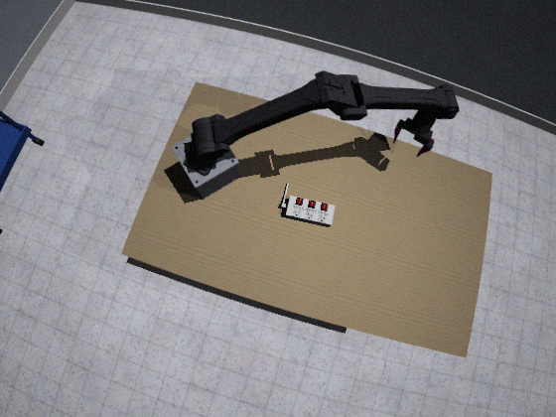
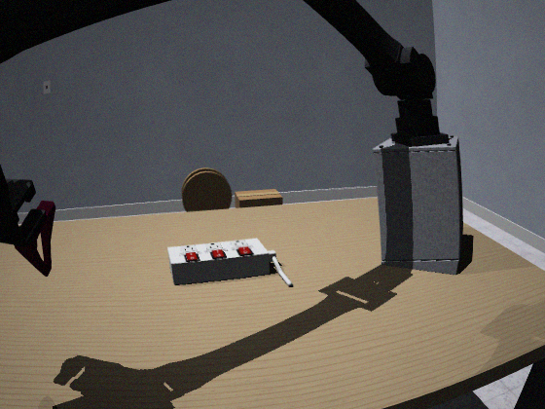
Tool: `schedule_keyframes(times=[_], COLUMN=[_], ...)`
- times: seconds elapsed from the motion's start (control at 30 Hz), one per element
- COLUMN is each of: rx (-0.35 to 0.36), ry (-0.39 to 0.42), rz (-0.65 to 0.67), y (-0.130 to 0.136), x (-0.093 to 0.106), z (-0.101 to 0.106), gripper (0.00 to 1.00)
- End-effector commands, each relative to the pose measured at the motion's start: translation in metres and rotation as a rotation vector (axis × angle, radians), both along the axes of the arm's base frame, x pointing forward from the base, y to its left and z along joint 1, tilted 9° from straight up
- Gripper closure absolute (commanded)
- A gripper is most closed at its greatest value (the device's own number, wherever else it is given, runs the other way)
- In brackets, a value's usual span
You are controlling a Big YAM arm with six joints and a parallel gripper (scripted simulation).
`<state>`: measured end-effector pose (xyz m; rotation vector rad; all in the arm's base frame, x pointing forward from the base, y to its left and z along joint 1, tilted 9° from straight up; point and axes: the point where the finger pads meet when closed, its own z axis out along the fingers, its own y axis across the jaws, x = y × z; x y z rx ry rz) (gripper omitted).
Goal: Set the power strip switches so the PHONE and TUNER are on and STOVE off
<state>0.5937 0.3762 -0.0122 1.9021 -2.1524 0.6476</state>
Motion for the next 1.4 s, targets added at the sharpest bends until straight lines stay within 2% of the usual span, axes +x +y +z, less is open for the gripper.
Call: schedule_keyframes(times=[0.0,0.53,0.57,0.63,0.7,0.83,1.03,1.1,1.13,1.23,1.37], rx=[0.009,0.009,0.034,0.032,0.046,0.056,0.092,0.092,0.102,0.139,0.201], ry=[-0.012,-0.012,-0.042,-0.041,-0.059,-0.072,-0.121,-0.121,-0.135,-0.185,-0.275], rz=[0.001,0.001,0.002,-0.003,-0.016,-0.05,-0.134,-0.134,-0.137,-0.244,-0.391], y=[0.003,0.003,0.01,0.007,0.005,-0.005,-0.02,-0.02,-0.013,-0.04,-0.068], x=[0.002,0.002,0.009,0.006,0.007,0.009,-0.001,-0.001,-0.011,-0.014,-0.032], z=[0.009,0.009,0.026,0.025,0.034,0.033,0.028,0.028,0.027,0.022,0.014], gripper=[0.0,0.0,0.0,0.0,0.0,0.0,0.0,0.0,0.0,0.0,0.0])
